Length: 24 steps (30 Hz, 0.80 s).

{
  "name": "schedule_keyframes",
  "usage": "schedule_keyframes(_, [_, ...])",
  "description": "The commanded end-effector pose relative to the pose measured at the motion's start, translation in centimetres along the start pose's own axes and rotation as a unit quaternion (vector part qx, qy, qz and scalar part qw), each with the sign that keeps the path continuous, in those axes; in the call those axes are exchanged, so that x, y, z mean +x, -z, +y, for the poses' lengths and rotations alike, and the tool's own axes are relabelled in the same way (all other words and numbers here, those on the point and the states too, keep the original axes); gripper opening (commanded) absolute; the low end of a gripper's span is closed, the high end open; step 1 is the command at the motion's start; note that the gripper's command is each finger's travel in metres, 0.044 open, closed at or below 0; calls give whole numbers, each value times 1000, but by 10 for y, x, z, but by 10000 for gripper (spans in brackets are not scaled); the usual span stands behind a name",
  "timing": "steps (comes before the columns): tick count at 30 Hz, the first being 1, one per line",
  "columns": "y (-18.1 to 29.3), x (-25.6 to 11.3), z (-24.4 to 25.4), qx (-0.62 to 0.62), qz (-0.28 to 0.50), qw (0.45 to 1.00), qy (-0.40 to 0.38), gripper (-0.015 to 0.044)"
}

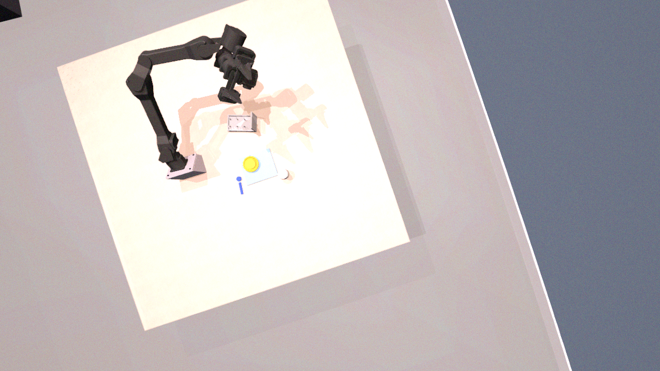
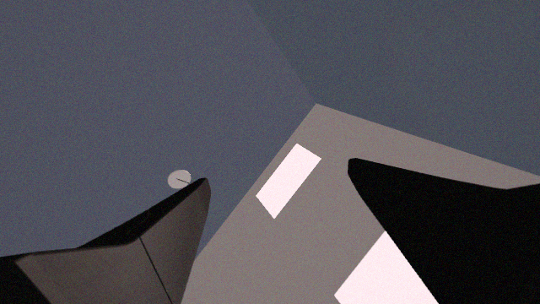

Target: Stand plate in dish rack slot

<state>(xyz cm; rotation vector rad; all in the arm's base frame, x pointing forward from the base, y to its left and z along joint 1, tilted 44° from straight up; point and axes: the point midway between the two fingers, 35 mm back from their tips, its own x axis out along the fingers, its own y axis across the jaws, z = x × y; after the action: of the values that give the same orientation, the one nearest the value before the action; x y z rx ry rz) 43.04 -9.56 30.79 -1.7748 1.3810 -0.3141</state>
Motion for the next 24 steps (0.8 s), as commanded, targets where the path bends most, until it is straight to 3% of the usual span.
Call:
schedule_keyframes(1, [-1, 0, 0, 0, -1, 1000, -1, 400])
schedule_keyframes(24, [-86, 61, 107, 10, -166, 970, -177, 400])
